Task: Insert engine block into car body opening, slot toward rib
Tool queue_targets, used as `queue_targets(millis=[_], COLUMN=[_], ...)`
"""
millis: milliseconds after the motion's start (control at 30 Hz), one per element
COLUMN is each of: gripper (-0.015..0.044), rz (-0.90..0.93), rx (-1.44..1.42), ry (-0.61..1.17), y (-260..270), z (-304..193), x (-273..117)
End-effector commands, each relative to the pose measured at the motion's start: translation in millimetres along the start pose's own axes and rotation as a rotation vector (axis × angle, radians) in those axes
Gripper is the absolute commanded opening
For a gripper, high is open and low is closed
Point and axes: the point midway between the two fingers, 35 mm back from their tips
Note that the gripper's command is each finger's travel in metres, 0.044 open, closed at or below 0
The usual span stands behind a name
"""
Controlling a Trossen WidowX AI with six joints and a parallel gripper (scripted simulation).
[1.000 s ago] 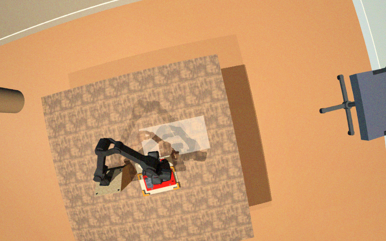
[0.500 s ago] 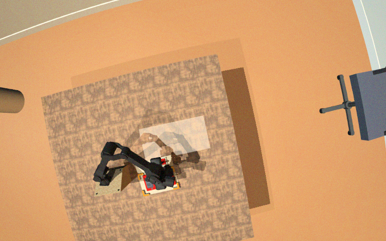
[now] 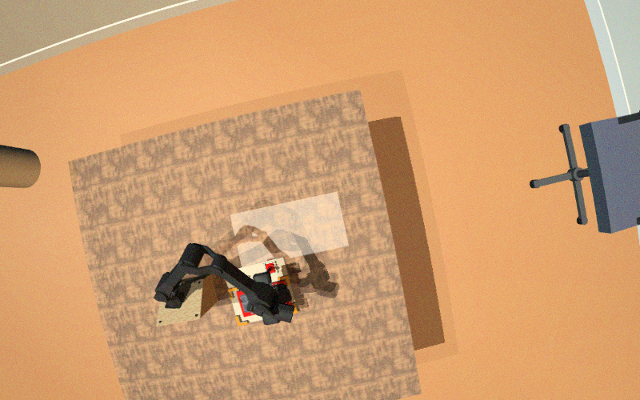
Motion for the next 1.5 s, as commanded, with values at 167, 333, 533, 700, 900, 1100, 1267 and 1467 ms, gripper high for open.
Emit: queue_targets(millis=[167,333,533,700,900,1100,1267,1467], gripper=[0.0000,0.0053,0.0158,0.0158,0.0158,0.0158,0.0158,0.0158], rz=[0.004,0.006,0.006,0.006,0.006,0.006,0.006,0.006], rx=[-0.044,-0.059,-0.077,-0.067,-0.061,-0.061,-0.023,-0.018], ry=[-0.010,-0.011,-0.011,-0.011,-0.011,-0.011,-0.011,-0.011], y=[-27,-31,-31,-31,-31,-31,-32,-32], z=[4,4,4,4,4,4,5,5], x=[11,13,13,13,13,13,13,13])
Point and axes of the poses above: the point midway between the two fingers, 35 mm back from their tips, its own x axis out along the fingers, its own y axis across the jaws, z = x × y, and after that the axes turned 8 degrees about x, right-handed
